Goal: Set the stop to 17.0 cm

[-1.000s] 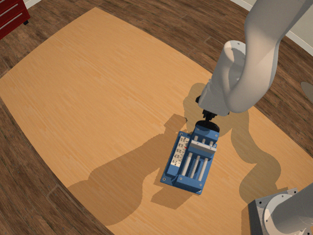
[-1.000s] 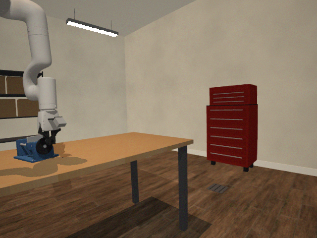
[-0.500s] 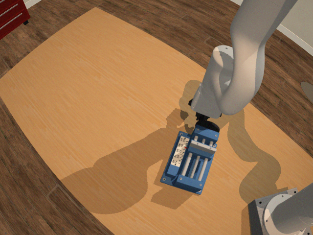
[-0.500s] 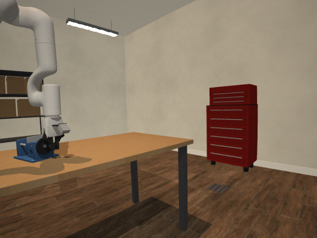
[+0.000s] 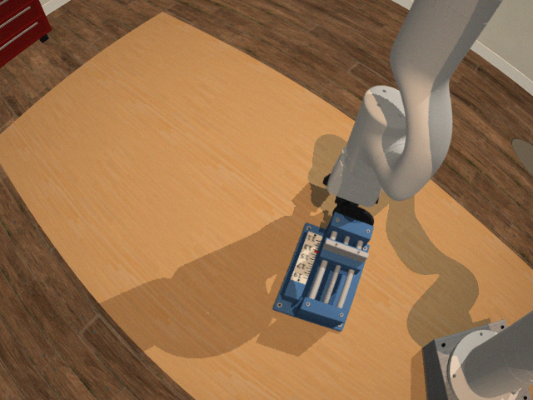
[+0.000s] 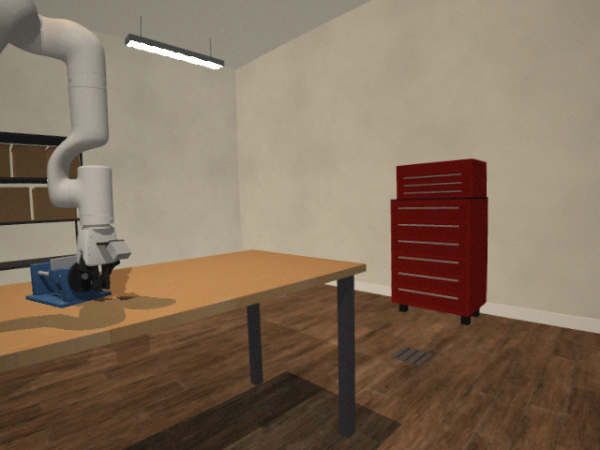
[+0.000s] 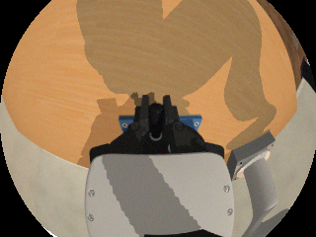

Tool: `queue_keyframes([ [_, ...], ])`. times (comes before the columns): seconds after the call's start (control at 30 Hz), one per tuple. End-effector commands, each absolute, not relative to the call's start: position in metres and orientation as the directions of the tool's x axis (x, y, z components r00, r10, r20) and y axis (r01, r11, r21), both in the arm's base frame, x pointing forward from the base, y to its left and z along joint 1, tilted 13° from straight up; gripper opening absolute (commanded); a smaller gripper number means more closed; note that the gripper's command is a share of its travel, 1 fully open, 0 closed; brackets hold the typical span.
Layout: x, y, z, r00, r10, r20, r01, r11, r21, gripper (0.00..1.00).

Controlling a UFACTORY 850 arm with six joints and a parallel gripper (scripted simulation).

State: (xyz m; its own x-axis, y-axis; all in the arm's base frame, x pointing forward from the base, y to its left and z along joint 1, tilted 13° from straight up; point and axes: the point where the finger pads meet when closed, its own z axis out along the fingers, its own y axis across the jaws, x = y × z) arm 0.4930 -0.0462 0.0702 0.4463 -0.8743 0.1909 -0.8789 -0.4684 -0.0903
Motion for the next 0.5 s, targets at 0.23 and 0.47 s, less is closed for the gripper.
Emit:
queue_keyframes([
  [0.23,0.487,-0.052,0.063,0.444,-0.873,0.199,-0.878,-0.469,-0.096,0.06],
  [0.47,0.478,-0.057,0.059,0.444,-0.873,0.199,-0.878,-0.469,-0.096,0.06],
])
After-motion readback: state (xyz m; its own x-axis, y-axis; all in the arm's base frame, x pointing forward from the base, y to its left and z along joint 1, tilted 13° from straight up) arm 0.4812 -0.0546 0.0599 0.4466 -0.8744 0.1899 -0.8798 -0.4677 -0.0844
